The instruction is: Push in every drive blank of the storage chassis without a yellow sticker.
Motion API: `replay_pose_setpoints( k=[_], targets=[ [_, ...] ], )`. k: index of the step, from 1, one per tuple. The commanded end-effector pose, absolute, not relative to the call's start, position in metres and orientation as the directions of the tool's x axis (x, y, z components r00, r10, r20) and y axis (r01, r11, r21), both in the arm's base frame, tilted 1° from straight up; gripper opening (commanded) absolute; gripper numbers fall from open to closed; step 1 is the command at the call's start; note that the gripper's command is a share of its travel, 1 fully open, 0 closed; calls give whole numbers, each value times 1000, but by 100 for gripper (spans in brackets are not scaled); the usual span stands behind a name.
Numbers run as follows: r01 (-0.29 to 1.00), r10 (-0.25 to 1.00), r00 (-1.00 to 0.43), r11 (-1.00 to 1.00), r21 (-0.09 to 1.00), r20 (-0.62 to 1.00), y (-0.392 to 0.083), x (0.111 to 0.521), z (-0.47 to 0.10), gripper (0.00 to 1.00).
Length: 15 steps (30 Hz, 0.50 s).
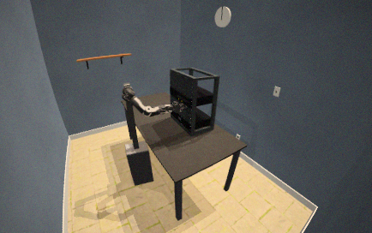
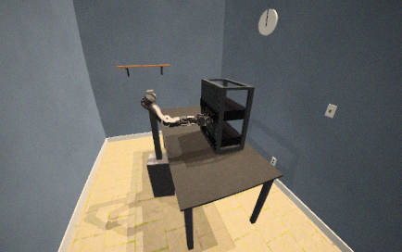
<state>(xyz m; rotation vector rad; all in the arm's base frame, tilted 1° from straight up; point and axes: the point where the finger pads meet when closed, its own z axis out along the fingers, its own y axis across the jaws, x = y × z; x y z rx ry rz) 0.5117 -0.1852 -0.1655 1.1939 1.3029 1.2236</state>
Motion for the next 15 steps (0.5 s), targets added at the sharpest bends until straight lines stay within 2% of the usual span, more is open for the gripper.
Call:
replay_pose_setpoints(
  k=[1,15],
  targets=[
    [12,994,-113,15,1000,-13,-171,515,-154,0],
    [11,994,-113,15,1000,-13,-169,518,-153,0]
  ],
)
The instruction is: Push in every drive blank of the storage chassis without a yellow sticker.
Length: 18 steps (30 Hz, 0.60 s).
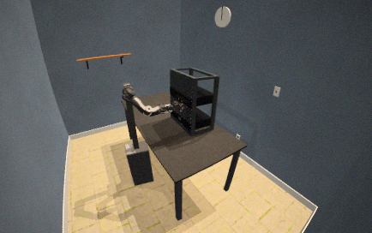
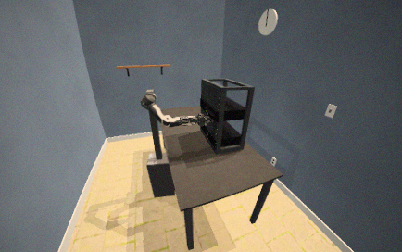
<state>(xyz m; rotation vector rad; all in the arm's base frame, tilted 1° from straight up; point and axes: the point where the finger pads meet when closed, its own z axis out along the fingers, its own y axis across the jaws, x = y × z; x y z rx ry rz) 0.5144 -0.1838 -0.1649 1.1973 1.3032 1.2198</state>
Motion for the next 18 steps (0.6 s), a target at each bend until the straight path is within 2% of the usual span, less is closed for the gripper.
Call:
replay_pose_setpoints(
  k=[1,18],
  targets=[
    [11,994,-113,15,1000,-13,-169,518,-153,0],
    [16,994,-110,15,1000,-13,-169,519,-154,0]
  ],
)
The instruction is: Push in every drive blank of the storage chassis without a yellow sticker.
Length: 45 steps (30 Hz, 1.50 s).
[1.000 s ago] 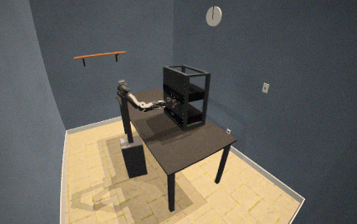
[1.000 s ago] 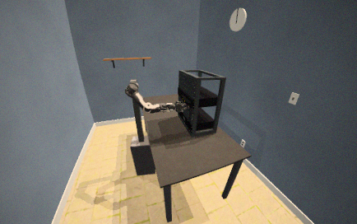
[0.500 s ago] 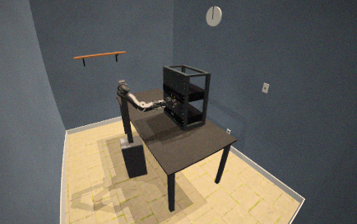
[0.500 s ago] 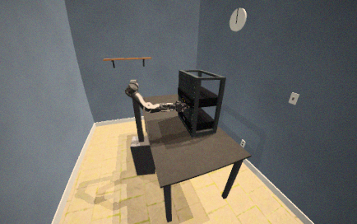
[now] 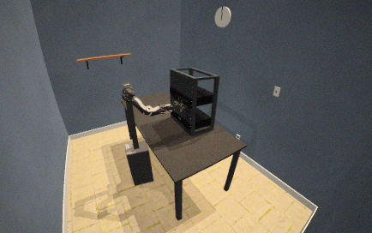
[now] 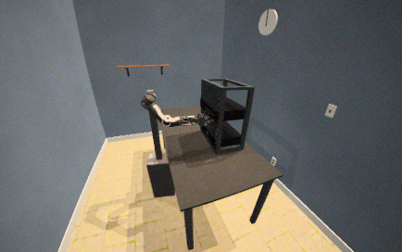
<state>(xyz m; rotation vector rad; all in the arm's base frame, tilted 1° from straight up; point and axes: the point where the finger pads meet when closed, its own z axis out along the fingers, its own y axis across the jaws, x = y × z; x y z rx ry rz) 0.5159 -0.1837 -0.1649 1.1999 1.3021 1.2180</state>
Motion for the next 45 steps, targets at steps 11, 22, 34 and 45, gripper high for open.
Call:
replay_pose_setpoints(
  k=[11,22,34,45],
  targets=[
    [15,994,-111,15,1000,-13,-169,521,-153,0],
    [15,994,-111,15,1000,-13,-169,521,-153,0],
    [15,994,-111,15,1000,-13,-168,521,-153,0],
    [9,993,-114,15,1000,-14,-169,509,-151,0]
  ],
)
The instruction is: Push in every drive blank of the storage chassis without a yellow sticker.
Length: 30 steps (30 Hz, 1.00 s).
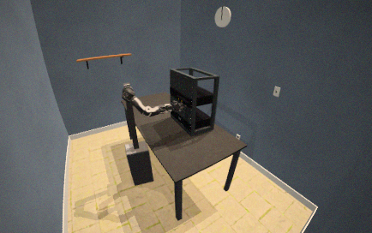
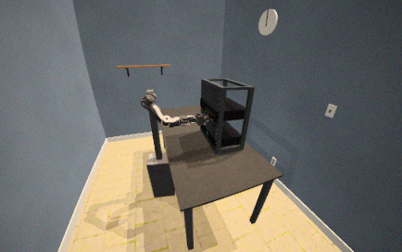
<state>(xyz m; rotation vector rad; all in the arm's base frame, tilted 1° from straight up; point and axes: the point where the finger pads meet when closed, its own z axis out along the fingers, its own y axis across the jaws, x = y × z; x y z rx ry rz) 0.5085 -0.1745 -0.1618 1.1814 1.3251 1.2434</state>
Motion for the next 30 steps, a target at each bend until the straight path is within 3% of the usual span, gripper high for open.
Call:
replay_pose_setpoints(
  k=[1,20,30],
  targets=[
    [9,993,-114,15,1000,-14,-169,505,-151,0],
    [7,994,-113,15,1000,-14,-178,424,-149,0],
    [9,994,-111,16,1000,-15,-180,414,-149,0]
  ],
)
